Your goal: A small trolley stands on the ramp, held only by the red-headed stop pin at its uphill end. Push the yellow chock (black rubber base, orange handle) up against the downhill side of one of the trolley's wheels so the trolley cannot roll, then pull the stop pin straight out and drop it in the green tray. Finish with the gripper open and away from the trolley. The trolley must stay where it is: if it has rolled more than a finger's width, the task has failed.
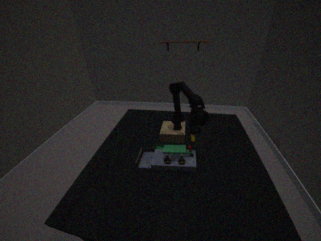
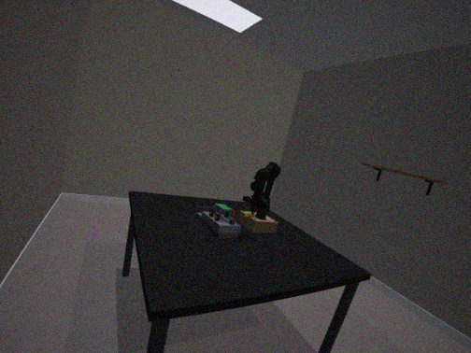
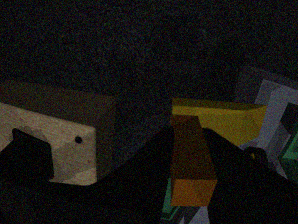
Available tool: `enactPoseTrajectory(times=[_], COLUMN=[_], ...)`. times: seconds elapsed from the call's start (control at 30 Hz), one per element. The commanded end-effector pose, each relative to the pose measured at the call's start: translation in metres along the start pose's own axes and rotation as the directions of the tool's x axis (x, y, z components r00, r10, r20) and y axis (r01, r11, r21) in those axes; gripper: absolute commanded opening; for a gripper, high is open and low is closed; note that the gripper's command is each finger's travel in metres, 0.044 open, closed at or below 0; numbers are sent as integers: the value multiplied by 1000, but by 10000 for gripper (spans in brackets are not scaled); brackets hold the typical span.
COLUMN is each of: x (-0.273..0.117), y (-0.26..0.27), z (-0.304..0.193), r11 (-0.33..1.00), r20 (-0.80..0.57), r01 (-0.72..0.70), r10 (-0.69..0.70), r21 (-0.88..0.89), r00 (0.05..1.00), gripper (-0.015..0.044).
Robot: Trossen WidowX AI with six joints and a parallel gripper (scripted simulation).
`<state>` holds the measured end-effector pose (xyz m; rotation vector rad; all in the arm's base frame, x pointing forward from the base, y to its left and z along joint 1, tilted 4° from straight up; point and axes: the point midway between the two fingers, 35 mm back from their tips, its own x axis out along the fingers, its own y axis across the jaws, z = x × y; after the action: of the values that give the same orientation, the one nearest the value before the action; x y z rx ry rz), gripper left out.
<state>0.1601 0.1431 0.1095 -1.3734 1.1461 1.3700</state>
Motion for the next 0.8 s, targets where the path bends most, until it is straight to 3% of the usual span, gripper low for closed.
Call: enactPoseTrajectory(times=[0.0,0.17,0.4,0.77], x=[-5,-5,-5,-5], y=[-3,-3,-2,-2], z=[0,0,0,0], r11=[1000,999,961,795], r20=[-3,-3,-2,-2], r01=[4,4,5,6], r10=[-4,-4,-5,-6], r21=[0,45,277,607], r00=[1000,1000,1000,1000], gripper=[0,0,0,0])
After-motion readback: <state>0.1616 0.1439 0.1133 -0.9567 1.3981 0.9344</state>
